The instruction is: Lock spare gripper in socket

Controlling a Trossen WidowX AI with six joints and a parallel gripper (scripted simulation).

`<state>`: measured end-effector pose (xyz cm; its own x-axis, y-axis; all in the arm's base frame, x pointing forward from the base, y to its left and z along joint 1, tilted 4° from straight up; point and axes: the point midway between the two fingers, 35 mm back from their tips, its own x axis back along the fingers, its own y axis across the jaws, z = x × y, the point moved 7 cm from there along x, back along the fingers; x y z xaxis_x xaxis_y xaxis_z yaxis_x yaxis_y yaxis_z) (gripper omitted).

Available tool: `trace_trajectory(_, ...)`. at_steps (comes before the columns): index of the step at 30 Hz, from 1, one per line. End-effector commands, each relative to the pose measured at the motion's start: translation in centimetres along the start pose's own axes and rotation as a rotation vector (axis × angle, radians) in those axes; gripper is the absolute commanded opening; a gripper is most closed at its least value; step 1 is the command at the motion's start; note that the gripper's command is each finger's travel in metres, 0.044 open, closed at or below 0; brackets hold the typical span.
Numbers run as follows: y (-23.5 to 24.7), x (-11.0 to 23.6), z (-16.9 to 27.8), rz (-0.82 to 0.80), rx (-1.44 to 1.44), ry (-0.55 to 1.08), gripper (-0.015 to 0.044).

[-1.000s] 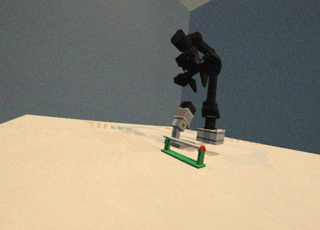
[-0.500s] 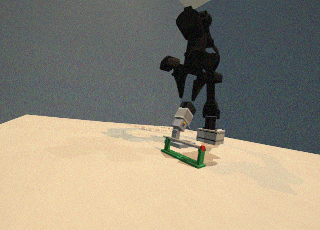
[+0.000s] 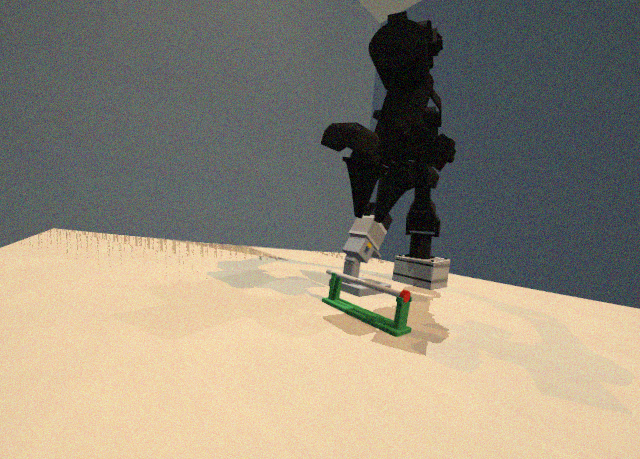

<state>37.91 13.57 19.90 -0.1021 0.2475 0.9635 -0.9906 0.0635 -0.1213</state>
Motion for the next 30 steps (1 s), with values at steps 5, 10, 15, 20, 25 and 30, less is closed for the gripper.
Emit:
trace_trajectory(5,0.4,-4.4,-1.1,-0.013,0.012,0.011,0.0180)
trace_trajectory(10,0.7,-6.4,-1.5,-0.014,0.012,0.011,0.0180)
trace_trajectory(15,0.7,-6.9,-1.6,-0.014,0.012,0.011,0.0180)
trace_trajectory(20,0.7,-7.7,-1.8,-0.013,0.012,0.011,0.0180)
trace_trajectory(25,0.7,-8.5,-2.0,-0.013,0.012,0.011,0.0180)
trace_trajectory(30,0.7,-9.2,-2.2,-0.013,0.012,0.011,0.0180)
